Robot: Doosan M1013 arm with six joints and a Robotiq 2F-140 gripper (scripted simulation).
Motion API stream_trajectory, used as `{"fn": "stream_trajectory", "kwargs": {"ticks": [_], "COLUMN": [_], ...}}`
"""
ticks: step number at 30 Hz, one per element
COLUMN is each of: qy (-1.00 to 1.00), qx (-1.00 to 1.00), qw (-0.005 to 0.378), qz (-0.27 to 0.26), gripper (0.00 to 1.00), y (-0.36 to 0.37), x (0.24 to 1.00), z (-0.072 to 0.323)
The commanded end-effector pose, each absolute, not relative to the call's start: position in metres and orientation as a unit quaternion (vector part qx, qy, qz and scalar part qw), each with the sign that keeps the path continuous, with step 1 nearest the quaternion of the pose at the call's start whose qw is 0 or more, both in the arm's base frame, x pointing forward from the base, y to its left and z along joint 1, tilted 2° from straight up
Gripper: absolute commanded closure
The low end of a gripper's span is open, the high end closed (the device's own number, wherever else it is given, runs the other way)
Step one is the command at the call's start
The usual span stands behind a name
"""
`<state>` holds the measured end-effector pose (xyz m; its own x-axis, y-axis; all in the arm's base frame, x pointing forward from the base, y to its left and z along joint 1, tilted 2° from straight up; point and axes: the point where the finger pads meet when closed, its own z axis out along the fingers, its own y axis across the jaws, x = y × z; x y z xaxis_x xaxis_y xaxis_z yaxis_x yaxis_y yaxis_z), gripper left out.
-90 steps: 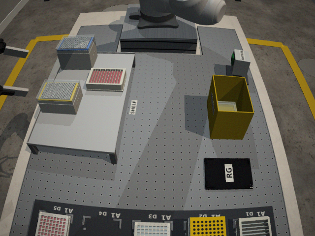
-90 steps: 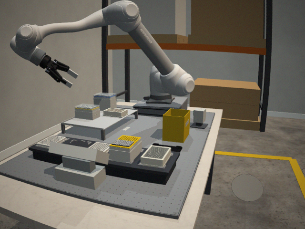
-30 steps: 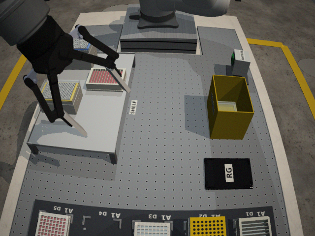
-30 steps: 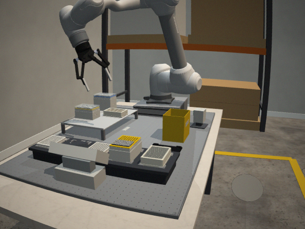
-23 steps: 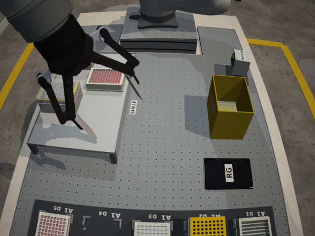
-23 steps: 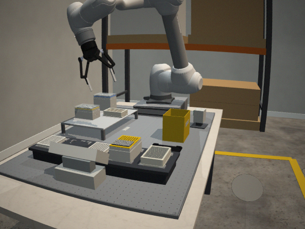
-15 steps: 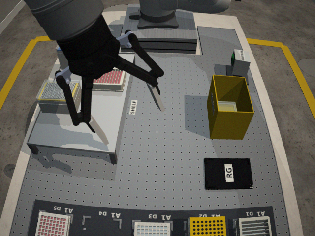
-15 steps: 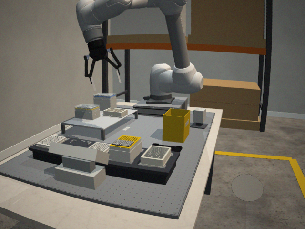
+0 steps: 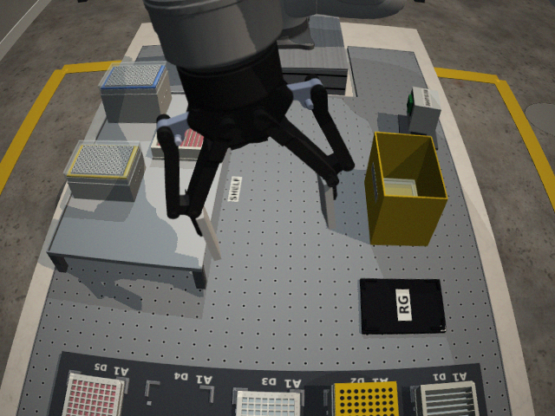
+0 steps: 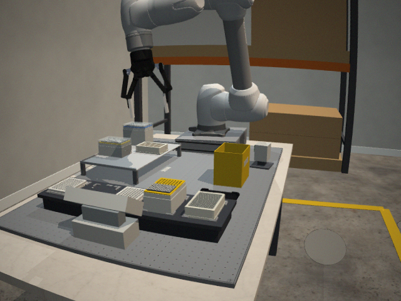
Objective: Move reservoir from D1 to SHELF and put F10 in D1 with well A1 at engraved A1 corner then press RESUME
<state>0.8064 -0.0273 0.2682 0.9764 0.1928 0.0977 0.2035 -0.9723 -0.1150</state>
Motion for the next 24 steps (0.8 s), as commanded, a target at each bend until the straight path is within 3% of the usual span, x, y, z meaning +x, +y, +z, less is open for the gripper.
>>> {"fn": "stream_trajectory", "kwargs": {"ticks": [1, 14, 24], "qy": [-0.08, 0.025, 0.026], "qx": [-0.995, -0.999, -0.999], "qw": [0.05, -0.014, -0.014], "qz": [-0.039, -0.016, -0.016], "gripper": [0.23, 0.23, 0.23], "y": [-0.026, -0.026, 0.004], "x": [0.807, 0.807, 0.809], "z": [0.268, 0.268, 0.265]}}
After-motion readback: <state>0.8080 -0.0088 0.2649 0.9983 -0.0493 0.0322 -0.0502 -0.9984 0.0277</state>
